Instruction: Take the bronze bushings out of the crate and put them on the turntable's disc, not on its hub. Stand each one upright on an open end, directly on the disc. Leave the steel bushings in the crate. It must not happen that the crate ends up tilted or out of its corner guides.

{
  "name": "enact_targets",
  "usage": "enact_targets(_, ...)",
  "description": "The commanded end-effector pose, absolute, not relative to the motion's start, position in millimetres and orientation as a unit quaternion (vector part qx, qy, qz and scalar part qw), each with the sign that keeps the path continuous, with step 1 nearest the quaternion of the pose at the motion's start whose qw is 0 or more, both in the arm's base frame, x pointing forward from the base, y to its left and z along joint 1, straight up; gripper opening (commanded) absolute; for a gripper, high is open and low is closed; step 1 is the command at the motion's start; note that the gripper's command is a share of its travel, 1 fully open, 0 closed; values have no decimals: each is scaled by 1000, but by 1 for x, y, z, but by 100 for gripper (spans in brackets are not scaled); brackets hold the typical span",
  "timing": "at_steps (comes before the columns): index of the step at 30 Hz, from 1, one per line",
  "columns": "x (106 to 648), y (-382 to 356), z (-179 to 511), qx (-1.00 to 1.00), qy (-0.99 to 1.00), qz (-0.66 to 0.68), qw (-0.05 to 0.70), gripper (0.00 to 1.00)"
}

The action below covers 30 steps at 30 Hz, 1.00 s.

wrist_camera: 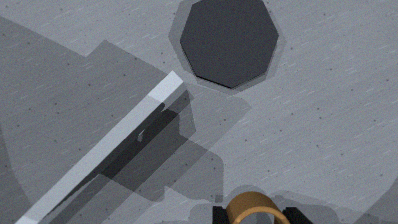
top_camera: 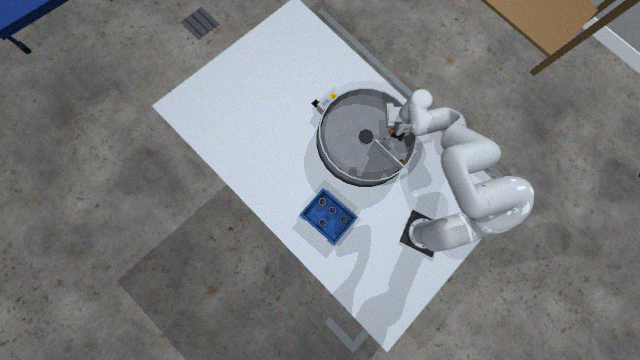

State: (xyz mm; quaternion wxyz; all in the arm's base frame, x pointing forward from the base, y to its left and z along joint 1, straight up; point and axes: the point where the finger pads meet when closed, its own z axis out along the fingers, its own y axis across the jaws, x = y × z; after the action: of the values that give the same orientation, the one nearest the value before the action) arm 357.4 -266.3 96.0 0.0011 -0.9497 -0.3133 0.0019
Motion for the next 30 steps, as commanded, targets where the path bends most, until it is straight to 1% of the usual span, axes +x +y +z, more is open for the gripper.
enact_targets(1, 359, -268, 95, -950, -313, 0, -1, 0)
enact_targets(14, 359, -268, 78, -950, -313, 0, -1, 0)
enact_targets(30, 359, -268, 76, -950, -313, 0, -1, 0)
